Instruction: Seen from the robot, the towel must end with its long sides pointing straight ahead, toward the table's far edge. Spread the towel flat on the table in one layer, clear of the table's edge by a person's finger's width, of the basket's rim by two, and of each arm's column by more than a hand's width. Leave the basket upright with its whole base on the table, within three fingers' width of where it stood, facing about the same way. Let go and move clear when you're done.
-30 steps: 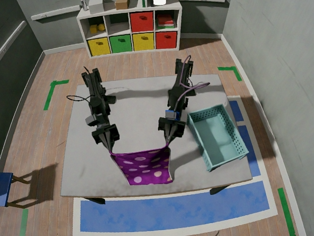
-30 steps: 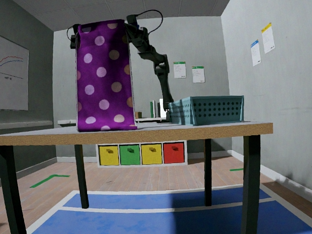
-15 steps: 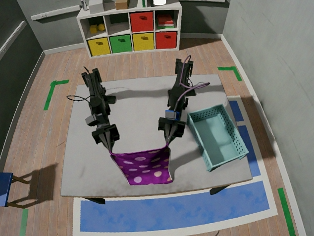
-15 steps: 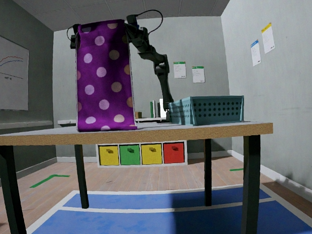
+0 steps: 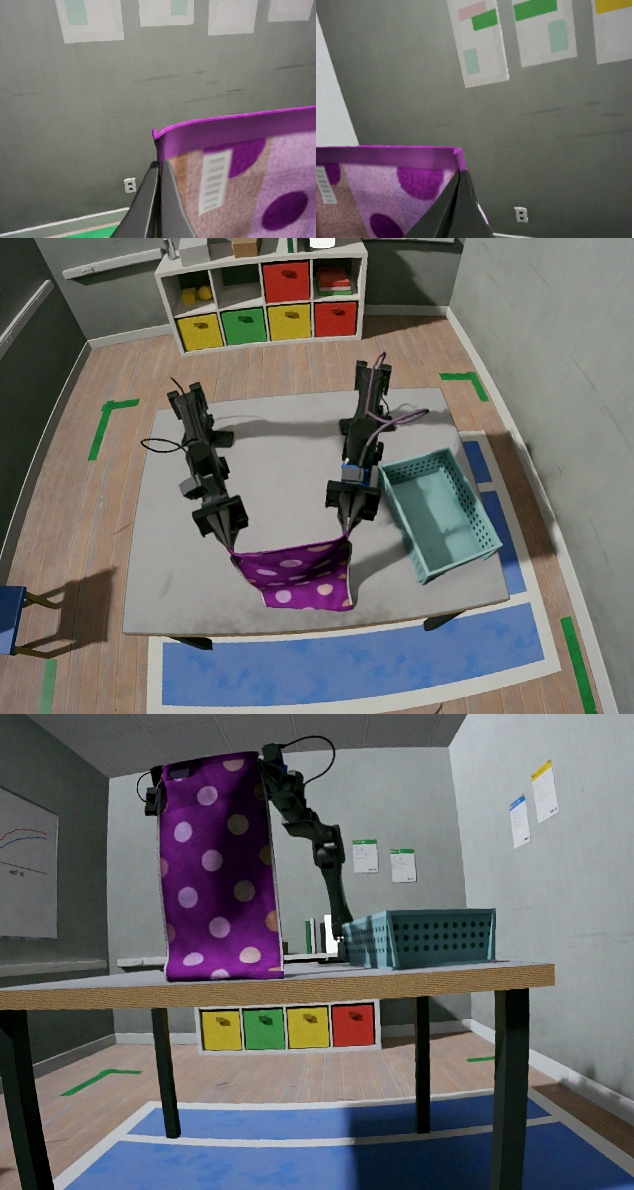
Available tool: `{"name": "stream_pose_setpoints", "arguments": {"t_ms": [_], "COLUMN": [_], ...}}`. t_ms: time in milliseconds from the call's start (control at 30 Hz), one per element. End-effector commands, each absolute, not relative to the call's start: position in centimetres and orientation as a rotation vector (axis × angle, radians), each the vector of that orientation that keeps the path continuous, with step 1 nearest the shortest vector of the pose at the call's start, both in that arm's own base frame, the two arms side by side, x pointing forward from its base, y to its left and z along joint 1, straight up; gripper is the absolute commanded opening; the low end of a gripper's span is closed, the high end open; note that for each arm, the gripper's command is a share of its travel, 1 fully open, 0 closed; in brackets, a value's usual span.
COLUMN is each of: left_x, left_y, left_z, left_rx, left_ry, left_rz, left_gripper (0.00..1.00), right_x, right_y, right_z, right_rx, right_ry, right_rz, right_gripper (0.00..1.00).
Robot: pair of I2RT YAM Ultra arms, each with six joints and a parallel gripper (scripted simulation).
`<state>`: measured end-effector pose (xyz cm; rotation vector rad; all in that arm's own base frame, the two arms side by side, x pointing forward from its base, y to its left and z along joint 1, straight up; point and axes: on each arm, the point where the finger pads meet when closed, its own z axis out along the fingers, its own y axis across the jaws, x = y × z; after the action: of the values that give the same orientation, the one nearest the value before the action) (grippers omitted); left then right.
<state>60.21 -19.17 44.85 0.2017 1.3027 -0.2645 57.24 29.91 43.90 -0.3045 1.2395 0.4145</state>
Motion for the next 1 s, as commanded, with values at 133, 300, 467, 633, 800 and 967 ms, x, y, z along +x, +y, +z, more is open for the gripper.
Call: {"name": "stream_pose_setpoints", "arguments": {"t_ms": [133,300,467,633,800,967], "left_x": [61.4,60.2,60.4,59.0,58.1,56.4], "left_y": [-17.9,-17.7,-17.3,-17.7,-17.7,-17.7], "left_z": [45.9,47.3,45.1,44.9,45.0,43.1], "left_rx": [0.176,0.181,0.186,0.209,0.224,0.251], "left_ry": [1.225,1.235,1.306,1.411,1.492,1.634], "left_rz": [-0.241,-0.244,-0.233,-0.237,-0.234,-0.229], "left_gripper": [0.0,0.0,0.0,0.0,0.0,0.0], "right_x": [57.6,56.3,56.0,55.1,54.4,52.5], "right_y": [31.0,30.4,30.9,31.3,31.1,30.6], "right_z": [45.9,47.9,46.9,43.7,43.1,43.2], "right_rx": [-0.28,-0.275,-0.295,-0.341,-0.365,-0.404], "right_ry": [1.117,1.103,1.16,1.302,1.382,1.514], "right_rz": [0.439,0.441,0.443,0.436,0.428,0.411], "right_gripper": [0.0,0.0,0.0,0.0,0.0,0.0]}}
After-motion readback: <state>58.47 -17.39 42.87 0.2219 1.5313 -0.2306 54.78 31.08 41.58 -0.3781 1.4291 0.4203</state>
